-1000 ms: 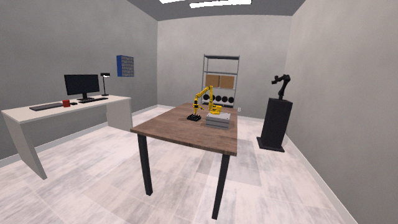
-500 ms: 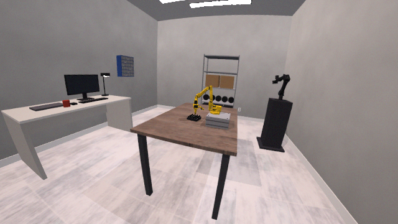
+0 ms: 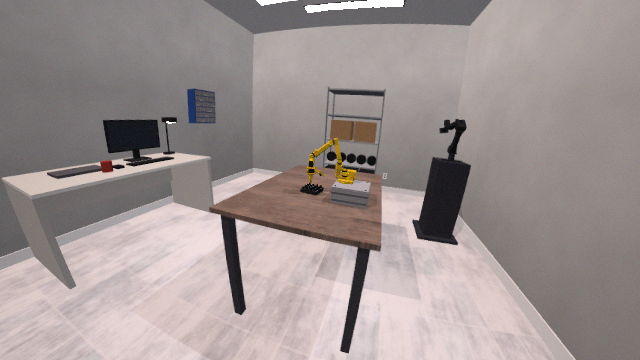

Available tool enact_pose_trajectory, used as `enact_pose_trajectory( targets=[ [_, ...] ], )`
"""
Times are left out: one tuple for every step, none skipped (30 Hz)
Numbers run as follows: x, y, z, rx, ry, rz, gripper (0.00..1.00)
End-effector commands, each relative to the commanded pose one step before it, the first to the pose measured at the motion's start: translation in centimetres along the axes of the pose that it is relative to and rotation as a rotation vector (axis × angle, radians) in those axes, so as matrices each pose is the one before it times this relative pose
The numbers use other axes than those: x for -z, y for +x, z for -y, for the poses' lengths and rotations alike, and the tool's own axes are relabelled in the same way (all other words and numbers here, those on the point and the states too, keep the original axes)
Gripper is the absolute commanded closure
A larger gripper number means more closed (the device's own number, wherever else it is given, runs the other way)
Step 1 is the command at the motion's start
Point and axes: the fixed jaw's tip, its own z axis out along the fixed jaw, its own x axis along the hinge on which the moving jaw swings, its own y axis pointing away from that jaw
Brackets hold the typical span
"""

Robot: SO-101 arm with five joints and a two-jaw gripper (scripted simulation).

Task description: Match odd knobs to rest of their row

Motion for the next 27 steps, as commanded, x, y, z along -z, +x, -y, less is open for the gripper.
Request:
enact_pose_trajectory(
  targets=[
    [-0.0695, 0.6743, -0.273, -0.01574, 0.00311, 0.01336, 0.9],
    [-0.0084, 0.1981, -0.027, 0.0, 0.0, 0.0, 0.9],
    [-0.0082, 0.1776, -0.024, 0.0, 0.0, 0.0, 0.9],
    [-0.0087, 0.1548, -0.021, 0.0, 0.0, 0.0, 0.9],
    [-0.0086, 0.1313, -0.018, 0.0, 0.0, 0.0, 0.9],
    [-0.0067, 0.1066, -0.015, 0.0, 0.0, 0.0, 0.9],
    [-0.006, 0.0831, -0.011, 0.0, 0.0, 0.0, 0.9],
    [-0.0047, 0.0596, -0.008, 0.0, 0.0, 0.0, 0.9],
    [-0.0028, 0.0392, -0.005, 0.0, 0.0, 0.0, 0.9],
    [-0.0019, 0.0217, -0.003, 0.0, 0.0, 0.0, 0.9],
    [-0.0004, 0.0084, -0.001, 0.0, 0.0, 0.0, 0.9],
    [0.0, 0.0012, 0.0, 0.0, 0.0, 0.0, 0.9],
    [0.0, 0.0, 0.0, 0.0, 0.0, 0.0, 0.9],
    [0.0, 0.0, 0.0, 0.0, 0.0, 0.0, 0.9],
    [-0.0003, 0.0002, 0.0, -0.00001, 0.00001, -0.00001, 0.9],
    [0.0, 0.0, 0.0, 0.0, 0.0, 0.0, 0.9],
    [0.0, 0.0, 0.0, 0.0, 0.0, 0.0, 0.9],
    [0.0, 0.0, 0.0, 0.0, 0.0, 0.0, 0.9],
    [0.0, 0.0, 0.0, 0.0, 0.0, 0.0, 0.9],
    [0.0, 0.0, 0.0, 0.0, 0.0, 0.0, 0.9],
    [0.0, 0.0, 0.0, 0.0, 0.0, 0.0, 0.9],
    [0.0, 0.0, 0.0, 0.0, 0.0, 0.0, 0.9],
    [0.0, 0.0, 0.0, 0.0, 0.0, 0.0, 0.9],
    [0.0, 0.0, 0.0, 0.0, 0.0, 0.0, 0.9],
    [0.0, 0.0, 0.0, 0.0, 0.0, 0.0, 0.9],
    [0.0, 0.0, 0.0, 0.0, 0.0, 0.0, 0.9],
    [0.0, 0.0, 0.0, 0.0, 0.0, 0.0, 0.9]
  ],
)
